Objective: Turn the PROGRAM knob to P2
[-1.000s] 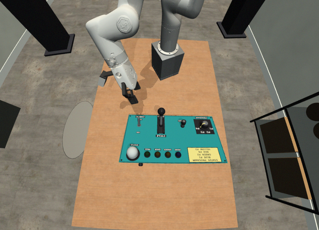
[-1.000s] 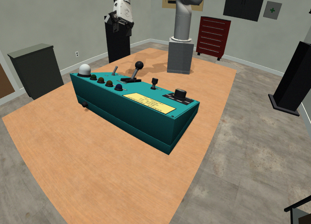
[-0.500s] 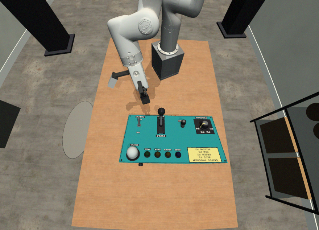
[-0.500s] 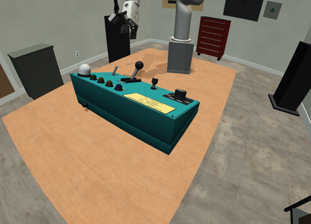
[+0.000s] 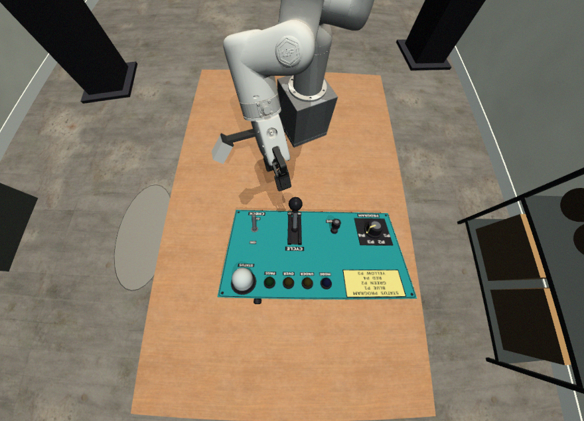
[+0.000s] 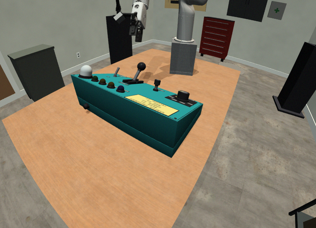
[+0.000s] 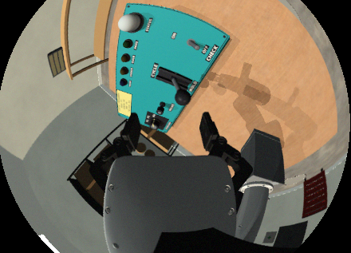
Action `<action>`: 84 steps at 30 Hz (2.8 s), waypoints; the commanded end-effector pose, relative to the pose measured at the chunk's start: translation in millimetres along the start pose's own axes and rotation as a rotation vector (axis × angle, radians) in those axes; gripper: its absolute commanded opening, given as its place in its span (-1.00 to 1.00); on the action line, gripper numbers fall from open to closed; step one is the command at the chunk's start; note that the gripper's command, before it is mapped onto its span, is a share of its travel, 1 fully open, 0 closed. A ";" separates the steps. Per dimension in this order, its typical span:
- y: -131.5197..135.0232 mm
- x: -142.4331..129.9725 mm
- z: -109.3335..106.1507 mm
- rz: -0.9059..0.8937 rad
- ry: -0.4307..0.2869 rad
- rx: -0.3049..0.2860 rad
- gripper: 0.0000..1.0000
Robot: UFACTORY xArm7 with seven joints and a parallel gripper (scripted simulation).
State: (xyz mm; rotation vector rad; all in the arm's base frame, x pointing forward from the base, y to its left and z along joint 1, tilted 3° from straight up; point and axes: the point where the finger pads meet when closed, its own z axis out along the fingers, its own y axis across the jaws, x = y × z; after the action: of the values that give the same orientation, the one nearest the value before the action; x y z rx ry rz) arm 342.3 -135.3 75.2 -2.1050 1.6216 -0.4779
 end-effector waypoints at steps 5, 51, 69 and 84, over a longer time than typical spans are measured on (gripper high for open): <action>-3.9 -11.9 4.7 -0.079 0.037 0.031 1.00; -18.3 -70.5 26.3 -0.427 0.150 0.104 1.00; -23.4 -91.9 35.0 -0.551 0.190 0.129 1.00; -29.3 -114.6 43.4 -0.687 0.236 0.157 1.00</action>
State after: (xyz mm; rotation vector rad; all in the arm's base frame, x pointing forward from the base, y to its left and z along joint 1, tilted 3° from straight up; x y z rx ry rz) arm 357.8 -17.6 53.8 -2.5019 0.9021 -1.0160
